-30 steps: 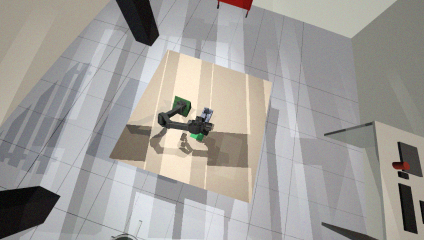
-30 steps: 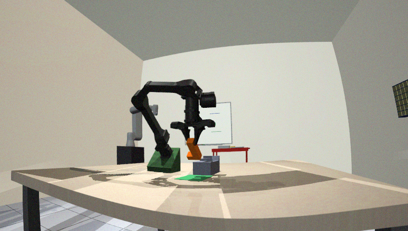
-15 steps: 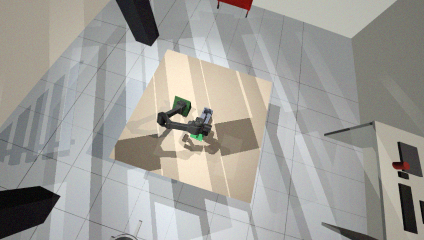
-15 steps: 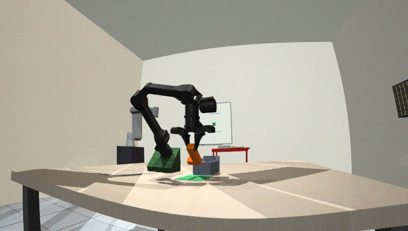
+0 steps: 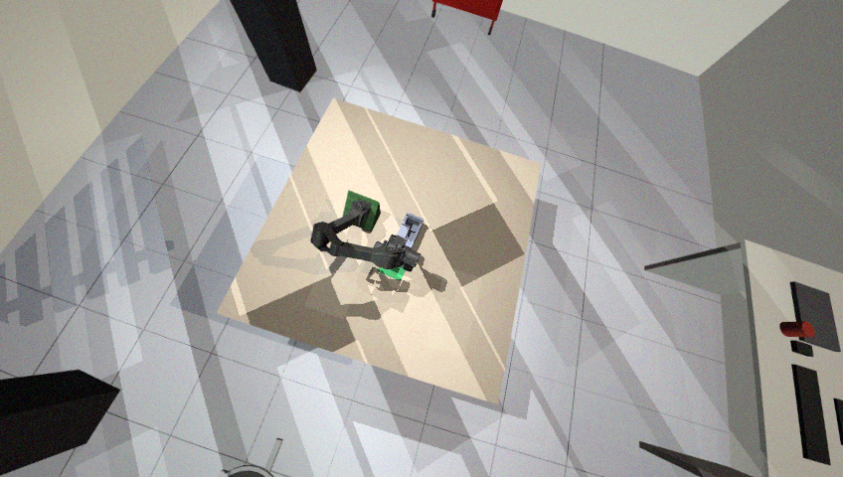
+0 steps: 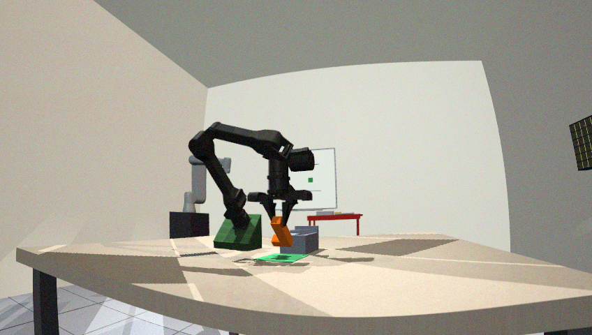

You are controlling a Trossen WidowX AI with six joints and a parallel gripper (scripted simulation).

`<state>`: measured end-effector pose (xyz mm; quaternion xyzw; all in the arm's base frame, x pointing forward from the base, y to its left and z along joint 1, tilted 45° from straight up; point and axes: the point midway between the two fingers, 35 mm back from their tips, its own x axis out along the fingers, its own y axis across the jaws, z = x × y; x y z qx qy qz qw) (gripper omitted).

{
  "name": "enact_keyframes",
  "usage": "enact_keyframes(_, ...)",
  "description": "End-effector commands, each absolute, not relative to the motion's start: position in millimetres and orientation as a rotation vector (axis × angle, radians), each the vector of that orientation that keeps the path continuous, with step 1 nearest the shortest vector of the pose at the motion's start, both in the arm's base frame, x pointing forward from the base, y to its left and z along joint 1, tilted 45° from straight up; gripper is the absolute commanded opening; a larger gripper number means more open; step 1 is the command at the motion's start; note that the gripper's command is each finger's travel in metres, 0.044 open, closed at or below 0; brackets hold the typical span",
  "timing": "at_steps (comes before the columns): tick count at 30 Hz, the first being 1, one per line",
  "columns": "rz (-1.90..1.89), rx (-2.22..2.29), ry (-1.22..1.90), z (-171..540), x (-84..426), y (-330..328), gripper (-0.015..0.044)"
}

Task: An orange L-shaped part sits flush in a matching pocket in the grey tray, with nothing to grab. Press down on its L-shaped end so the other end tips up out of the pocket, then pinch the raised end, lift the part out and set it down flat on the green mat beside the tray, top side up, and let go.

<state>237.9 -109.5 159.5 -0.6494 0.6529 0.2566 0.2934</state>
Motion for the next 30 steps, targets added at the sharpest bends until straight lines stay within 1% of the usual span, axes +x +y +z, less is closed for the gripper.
enact_keyframes(1, 0.684, -1.739, 1.741, 156.3, 238.0, -113.8, 0.0)
enact_keyframes(21, 0.679, -1.733, 1.743, 140.9, 237.5, -129.1, 0.0)
enact_keyframes(30, 0.679, -1.733, 1.743, 140.9, 237.5, -129.1, 0.0236)
